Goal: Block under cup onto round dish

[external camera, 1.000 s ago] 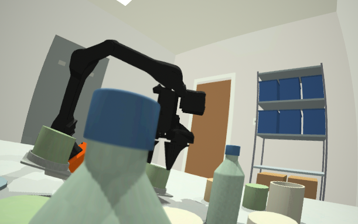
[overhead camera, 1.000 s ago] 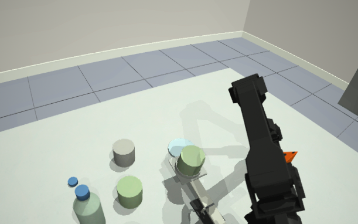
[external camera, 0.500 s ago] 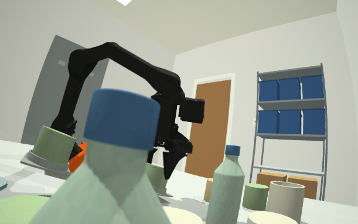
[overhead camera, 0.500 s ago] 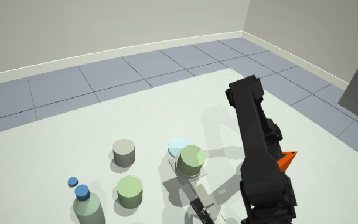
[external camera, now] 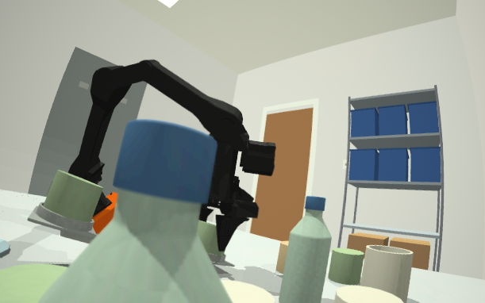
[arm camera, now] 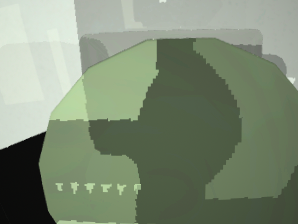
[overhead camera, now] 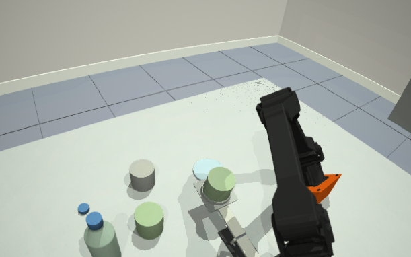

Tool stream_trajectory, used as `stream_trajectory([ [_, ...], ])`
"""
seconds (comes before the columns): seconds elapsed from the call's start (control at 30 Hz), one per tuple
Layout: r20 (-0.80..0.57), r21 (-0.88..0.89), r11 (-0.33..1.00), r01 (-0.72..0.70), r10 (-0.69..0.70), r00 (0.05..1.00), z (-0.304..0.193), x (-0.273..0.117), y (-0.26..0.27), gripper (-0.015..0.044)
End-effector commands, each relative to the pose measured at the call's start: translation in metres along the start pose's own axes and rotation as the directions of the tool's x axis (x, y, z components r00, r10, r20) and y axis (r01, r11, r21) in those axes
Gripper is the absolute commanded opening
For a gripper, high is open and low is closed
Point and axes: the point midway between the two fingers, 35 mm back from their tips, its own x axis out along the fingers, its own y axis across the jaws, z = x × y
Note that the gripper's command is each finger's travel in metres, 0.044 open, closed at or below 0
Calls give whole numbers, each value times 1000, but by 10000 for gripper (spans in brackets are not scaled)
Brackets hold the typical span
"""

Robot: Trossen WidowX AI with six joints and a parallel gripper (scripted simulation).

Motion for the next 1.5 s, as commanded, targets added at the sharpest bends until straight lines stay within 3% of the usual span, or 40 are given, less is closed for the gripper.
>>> stream_trajectory([
  [0.0, -7, -8, 1000, -2, 2, 1000, -1, 3, 1, 341],
  [0.17, -7, -8, 1000, -2, 2, 1000, -1, 3, 1, 308],
  [0.57, -3, -11, 1000, 2, -2, 1000, 1, -8, -1, 0],
  [1.47, 7, -22, 1000, 12, -12, 1000, 4, -43, -4, 0],
])
